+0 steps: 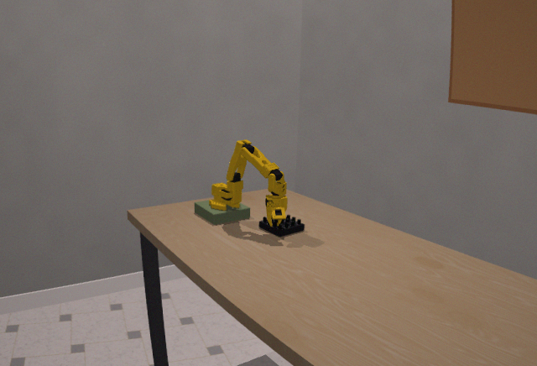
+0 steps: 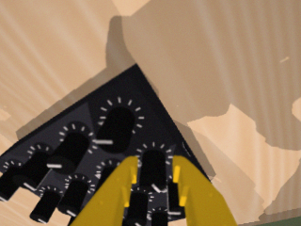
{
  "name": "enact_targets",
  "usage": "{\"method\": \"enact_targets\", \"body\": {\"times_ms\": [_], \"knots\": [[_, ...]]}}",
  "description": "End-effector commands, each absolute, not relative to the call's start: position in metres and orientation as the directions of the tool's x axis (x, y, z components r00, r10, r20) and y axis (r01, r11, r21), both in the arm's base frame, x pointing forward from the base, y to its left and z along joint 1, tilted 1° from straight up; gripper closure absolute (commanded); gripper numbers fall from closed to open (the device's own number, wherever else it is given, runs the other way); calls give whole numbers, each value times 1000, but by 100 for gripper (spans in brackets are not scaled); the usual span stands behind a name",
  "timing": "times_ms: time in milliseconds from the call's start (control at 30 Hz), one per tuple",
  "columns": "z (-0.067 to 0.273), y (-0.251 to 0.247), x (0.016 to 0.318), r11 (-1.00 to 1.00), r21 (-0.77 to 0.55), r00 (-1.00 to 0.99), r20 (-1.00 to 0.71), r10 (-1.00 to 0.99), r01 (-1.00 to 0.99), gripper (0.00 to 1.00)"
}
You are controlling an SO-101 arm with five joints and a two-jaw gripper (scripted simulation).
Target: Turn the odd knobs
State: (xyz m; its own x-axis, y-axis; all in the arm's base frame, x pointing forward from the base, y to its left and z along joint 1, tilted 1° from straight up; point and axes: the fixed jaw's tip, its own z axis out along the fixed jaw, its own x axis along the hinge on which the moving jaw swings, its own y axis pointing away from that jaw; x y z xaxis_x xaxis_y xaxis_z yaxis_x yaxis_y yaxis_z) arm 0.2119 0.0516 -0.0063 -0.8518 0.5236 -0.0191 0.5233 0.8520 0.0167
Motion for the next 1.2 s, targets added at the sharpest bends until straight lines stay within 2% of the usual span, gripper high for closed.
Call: {"method": "enact_targets", "body": {"times_ms": [0,700,1167], "knots": [[-7,51,210,849,9,-849,-9,528,528,90],[-7,49,208,849,9,-849,-9,528,528,91],[-7,49,208,849,9,-849,-9,528,528,96]]}}
